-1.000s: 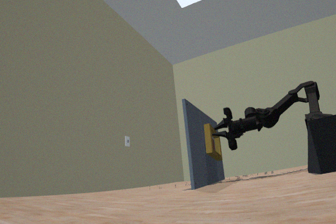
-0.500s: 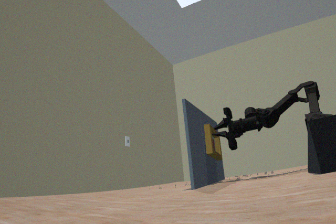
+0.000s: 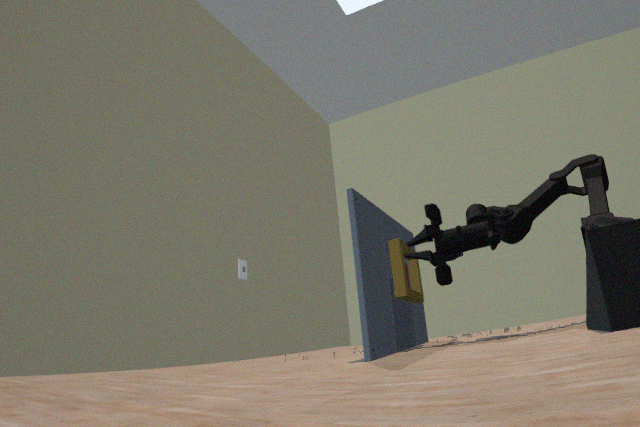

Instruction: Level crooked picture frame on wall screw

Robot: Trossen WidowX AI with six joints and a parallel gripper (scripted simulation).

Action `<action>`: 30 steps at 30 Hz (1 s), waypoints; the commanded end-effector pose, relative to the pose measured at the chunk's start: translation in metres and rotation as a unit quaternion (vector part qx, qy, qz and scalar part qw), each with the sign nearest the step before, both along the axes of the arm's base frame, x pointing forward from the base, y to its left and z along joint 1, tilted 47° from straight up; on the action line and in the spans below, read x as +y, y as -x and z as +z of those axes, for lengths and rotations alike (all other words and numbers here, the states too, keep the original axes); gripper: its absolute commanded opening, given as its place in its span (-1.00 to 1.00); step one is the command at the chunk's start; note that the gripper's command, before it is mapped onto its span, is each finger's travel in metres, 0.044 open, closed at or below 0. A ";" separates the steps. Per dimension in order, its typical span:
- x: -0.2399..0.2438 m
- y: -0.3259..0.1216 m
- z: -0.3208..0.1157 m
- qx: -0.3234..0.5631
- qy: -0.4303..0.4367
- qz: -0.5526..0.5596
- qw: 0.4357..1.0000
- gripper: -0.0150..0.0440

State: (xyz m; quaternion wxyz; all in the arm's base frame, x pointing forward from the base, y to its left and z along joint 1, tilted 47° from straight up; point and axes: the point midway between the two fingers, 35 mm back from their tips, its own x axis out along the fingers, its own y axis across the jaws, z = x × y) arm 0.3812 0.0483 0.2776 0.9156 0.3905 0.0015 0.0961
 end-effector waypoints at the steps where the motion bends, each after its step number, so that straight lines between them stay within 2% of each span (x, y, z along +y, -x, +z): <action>1: 0.000 0.000 0.000 -0.003 0.014 -0.003 1.000 -0.49; 10: 0.000 0.000 0.001 -0.007 0.034 -0.005 0.999 -0.49; 20: 0.001 0.000 0.000 -0.005 0.026 -0.002 1.000 0.39; 25: -0.001 0.006 0.001 -0.004 0.021 -0.001 1.000 0.39; 30: -0.013 0.051 0.001 0.003 -0.017 0.003 1.000 0.39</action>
